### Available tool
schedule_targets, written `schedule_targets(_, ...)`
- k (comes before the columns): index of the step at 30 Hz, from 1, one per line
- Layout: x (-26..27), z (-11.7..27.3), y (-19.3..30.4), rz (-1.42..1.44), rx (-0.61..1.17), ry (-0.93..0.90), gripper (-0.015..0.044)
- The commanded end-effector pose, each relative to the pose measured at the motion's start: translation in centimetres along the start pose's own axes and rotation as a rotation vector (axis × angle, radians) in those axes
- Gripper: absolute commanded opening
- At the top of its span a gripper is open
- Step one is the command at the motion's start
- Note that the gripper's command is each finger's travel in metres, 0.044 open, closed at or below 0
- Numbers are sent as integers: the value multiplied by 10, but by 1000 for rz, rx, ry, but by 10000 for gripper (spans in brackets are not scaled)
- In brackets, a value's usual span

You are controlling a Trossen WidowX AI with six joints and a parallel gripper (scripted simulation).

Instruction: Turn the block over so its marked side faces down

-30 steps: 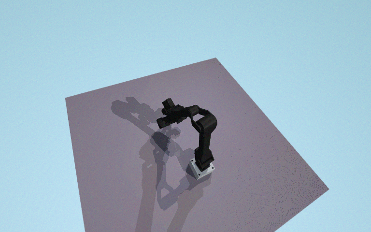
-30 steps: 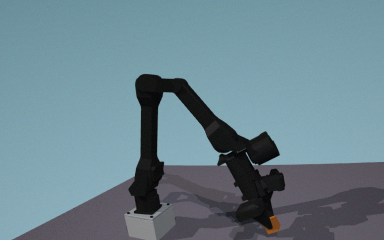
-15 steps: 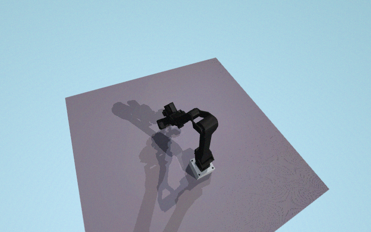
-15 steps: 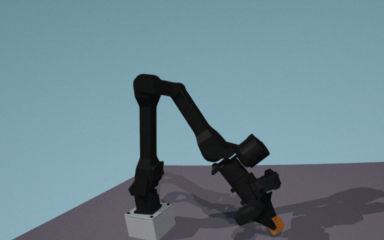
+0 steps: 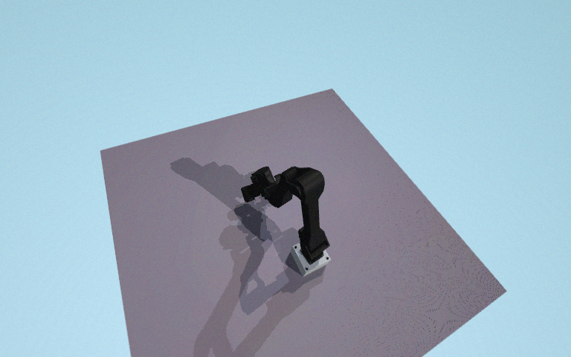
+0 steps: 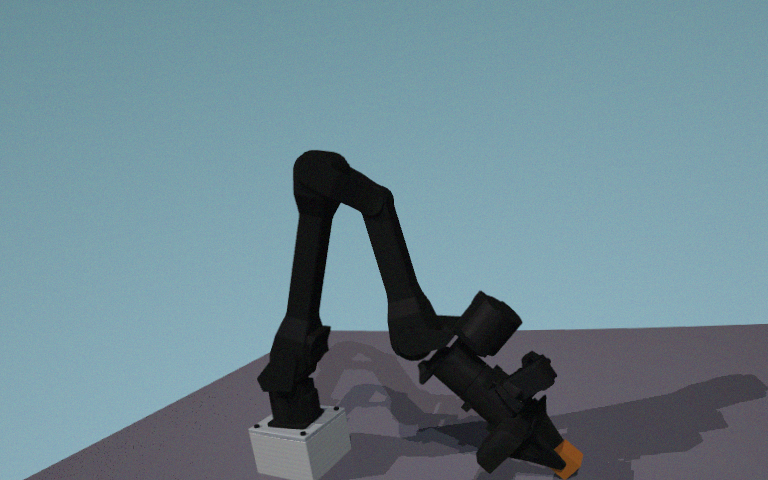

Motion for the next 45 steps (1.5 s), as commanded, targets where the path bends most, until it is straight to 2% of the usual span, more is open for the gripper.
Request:
schedule_targets(1,-1,-2,11,8,-27,7,0)
schedule_targets(16,-3,10,32,0,-227,7,0)
schedule_targets(35,-3,13,32,-1,-257,7,0)
schedule_targets(45,-3,13,32,-1,-257,7,263)
Point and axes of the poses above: the point midway between the two fingers, 35 mm back from their tips, its own z axis back along the fingers, its own x axis across the jaws, y = z × x, the point moved 7 cm from there along z, back along the fingers
